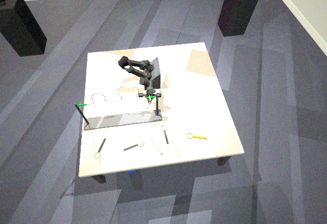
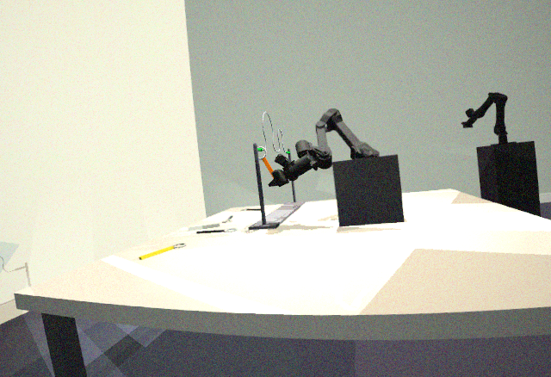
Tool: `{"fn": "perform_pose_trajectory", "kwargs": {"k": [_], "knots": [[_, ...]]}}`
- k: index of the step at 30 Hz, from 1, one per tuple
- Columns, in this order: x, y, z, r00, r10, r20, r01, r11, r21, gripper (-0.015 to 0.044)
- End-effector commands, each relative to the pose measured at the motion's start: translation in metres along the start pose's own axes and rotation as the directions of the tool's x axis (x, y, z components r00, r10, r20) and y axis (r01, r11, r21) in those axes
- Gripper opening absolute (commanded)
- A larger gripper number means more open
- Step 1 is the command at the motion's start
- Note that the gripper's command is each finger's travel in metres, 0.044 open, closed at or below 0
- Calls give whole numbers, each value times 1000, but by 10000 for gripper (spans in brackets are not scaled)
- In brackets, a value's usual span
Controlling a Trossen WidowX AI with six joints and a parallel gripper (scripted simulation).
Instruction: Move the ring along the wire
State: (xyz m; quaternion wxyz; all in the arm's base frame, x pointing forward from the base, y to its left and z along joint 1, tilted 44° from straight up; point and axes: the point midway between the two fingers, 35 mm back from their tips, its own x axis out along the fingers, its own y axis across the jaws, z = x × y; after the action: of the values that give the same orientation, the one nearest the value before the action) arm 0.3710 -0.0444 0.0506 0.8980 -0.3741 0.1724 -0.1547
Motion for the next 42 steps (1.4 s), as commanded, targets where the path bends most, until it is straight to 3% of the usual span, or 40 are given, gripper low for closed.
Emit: {"fn": "perform_pose_trajectory", "kwargs": {"k": [1, 14, 26, 42], "knots": [[0, 1, -1, 1000, 4, 3, -4, 1000, -4, -150], [0, 1, -1, 1000, 4, 3, -4, 1000, -4, -150], [-2, 1, -1, 1000, 2, 2, -2, 1000, 1, 160], [-50, 1, -2, 1000, 6, 1, -6, 1000, -4, 160]]}}
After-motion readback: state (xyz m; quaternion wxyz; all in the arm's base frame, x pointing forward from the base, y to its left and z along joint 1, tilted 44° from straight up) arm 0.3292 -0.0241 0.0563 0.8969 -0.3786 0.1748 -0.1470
